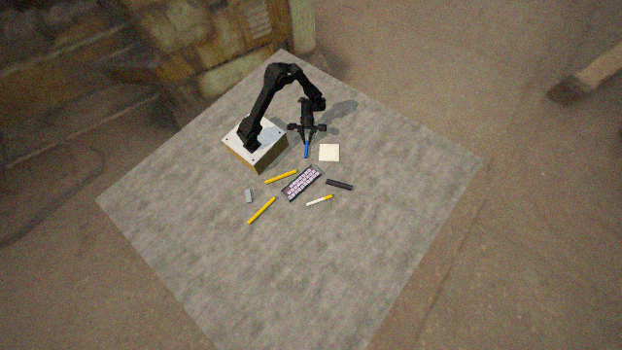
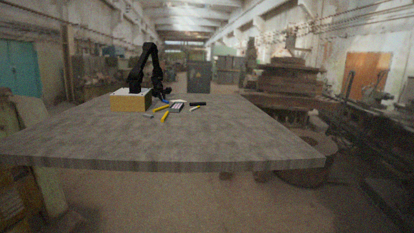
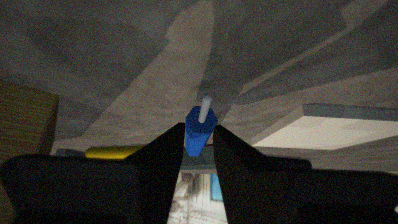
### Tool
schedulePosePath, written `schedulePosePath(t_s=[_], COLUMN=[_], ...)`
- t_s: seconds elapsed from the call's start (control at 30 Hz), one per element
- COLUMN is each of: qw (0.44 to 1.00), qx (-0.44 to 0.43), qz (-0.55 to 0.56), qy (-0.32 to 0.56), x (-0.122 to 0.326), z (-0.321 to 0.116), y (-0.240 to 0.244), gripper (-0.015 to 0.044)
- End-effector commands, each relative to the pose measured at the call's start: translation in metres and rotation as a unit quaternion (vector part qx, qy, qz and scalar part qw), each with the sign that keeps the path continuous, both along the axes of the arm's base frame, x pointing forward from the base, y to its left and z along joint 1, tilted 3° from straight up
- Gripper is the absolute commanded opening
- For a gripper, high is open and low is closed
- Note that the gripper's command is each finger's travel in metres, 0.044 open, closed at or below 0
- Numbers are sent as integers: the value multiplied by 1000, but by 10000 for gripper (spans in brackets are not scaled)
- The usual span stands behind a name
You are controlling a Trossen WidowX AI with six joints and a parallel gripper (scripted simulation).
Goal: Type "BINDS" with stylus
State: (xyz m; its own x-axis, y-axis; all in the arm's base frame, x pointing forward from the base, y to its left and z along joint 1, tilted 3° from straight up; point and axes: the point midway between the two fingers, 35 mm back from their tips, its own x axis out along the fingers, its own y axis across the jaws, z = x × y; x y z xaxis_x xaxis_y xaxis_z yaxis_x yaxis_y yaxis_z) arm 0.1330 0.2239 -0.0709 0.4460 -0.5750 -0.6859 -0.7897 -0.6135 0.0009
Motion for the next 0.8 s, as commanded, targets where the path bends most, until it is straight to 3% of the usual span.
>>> schedulePosePath(t_s=[0.0, 0.1, 0.3, 0.47, 0.77], qw=[1000, 1000, 1000, 1000, 1000], qx=[-1, -1, -1, -1, -1], qz=[2, 2, 0, 0, 2], qy=[-1, -1, 0, 0, -1], x=[1, 1, 0, 0, 0], z=[-6, -7, -5, -3, 53], y=[-1, -1, -1, 0, 1], gripper=[0, 0, 150, 150, 150])
